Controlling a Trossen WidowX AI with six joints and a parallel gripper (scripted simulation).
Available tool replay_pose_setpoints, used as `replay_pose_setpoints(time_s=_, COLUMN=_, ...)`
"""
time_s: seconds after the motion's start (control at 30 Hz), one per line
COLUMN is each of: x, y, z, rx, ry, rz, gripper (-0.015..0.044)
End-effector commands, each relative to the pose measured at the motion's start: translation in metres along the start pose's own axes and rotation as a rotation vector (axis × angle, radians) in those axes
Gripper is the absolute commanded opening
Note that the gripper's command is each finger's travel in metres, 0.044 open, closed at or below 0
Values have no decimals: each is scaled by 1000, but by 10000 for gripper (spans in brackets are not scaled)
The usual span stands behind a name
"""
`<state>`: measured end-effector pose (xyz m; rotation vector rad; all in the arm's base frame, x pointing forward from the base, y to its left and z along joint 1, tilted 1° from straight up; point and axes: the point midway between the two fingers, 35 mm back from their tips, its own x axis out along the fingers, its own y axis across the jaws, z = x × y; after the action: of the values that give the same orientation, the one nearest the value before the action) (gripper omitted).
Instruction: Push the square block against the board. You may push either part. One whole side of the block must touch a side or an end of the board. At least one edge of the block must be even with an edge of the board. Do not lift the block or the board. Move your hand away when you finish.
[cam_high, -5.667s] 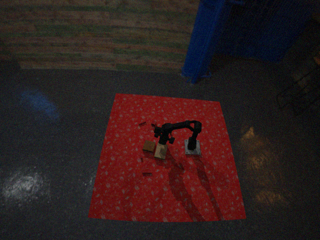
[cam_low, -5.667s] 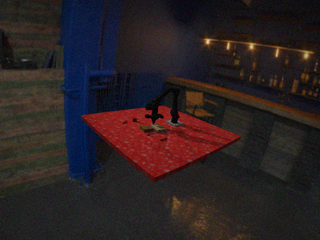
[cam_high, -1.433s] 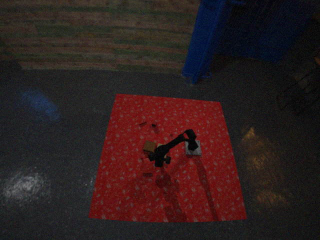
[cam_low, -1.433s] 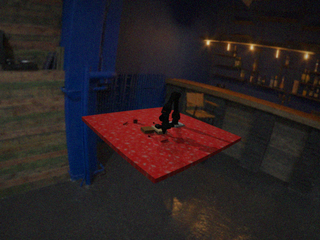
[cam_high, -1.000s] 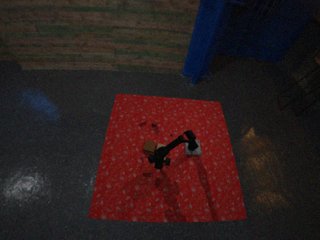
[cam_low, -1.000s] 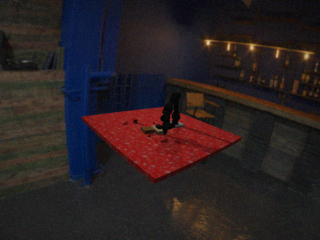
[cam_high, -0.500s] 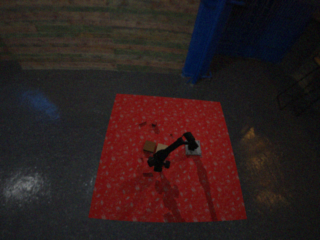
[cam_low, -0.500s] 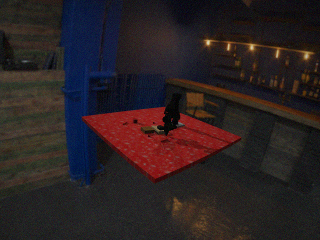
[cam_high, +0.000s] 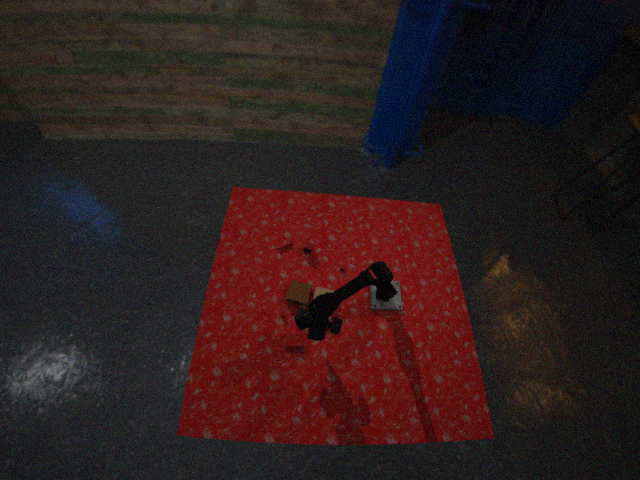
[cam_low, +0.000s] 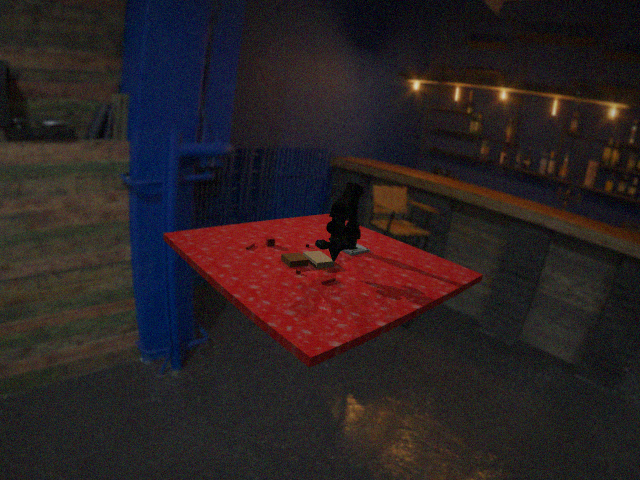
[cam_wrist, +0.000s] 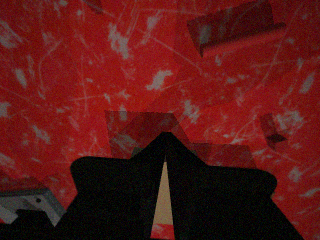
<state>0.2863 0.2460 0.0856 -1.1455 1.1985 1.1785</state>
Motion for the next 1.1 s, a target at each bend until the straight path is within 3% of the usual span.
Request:
replay_pose_setpoints(time_s=0.0, x=-2, y=2, z=-11, rx=89, ry=0, rz=-1, gripper=0)
replay_pose_setpoints(time_s=1.07, x=-9, y=49, z=-125, rx=1186, ry=16, rz=-3, gripper=0)
